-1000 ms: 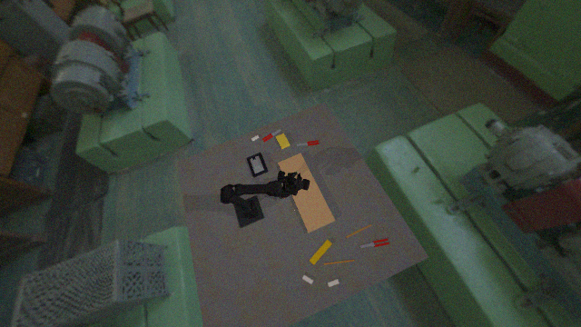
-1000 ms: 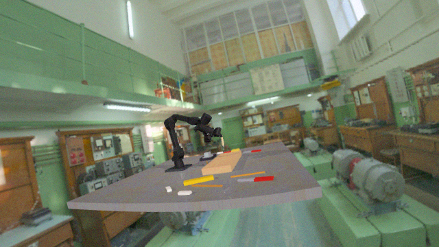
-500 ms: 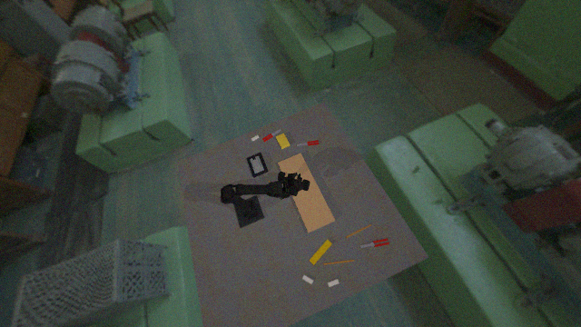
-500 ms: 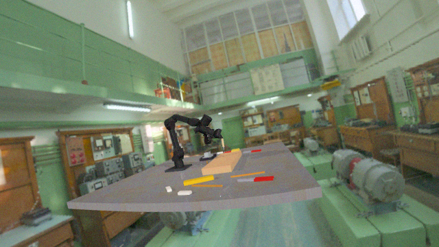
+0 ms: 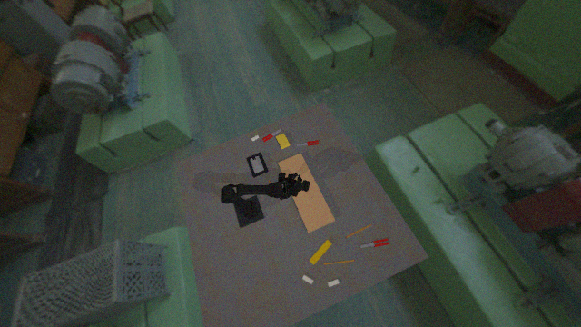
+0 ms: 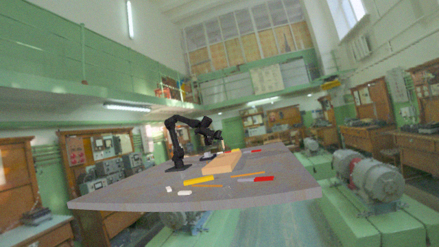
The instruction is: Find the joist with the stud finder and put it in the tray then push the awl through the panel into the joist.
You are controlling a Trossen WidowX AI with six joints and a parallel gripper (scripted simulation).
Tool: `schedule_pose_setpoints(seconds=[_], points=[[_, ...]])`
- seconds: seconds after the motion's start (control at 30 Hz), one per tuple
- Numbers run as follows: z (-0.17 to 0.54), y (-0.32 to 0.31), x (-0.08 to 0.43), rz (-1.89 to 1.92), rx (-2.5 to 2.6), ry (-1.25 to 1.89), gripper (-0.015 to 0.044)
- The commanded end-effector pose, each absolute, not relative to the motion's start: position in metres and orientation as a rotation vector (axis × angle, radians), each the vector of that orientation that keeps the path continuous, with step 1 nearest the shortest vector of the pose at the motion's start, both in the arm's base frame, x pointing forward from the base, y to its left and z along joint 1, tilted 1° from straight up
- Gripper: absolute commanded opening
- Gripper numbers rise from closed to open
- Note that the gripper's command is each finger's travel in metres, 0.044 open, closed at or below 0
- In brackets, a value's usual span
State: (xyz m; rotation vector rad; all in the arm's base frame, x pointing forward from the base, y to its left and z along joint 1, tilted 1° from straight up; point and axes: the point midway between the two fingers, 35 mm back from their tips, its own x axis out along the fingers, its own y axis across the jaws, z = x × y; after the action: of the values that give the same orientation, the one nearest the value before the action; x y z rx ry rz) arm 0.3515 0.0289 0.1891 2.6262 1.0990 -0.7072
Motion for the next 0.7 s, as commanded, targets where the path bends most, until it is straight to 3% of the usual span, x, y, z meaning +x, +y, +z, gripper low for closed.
schedule_pose_setpoints(seconds=[0.0,0.67], points=[[0.186,0.029,0.353,-0.702,2.625,1.095,0.0],[0.154,0.029,0.353,-0.703,2.625,1.096,0.0]])
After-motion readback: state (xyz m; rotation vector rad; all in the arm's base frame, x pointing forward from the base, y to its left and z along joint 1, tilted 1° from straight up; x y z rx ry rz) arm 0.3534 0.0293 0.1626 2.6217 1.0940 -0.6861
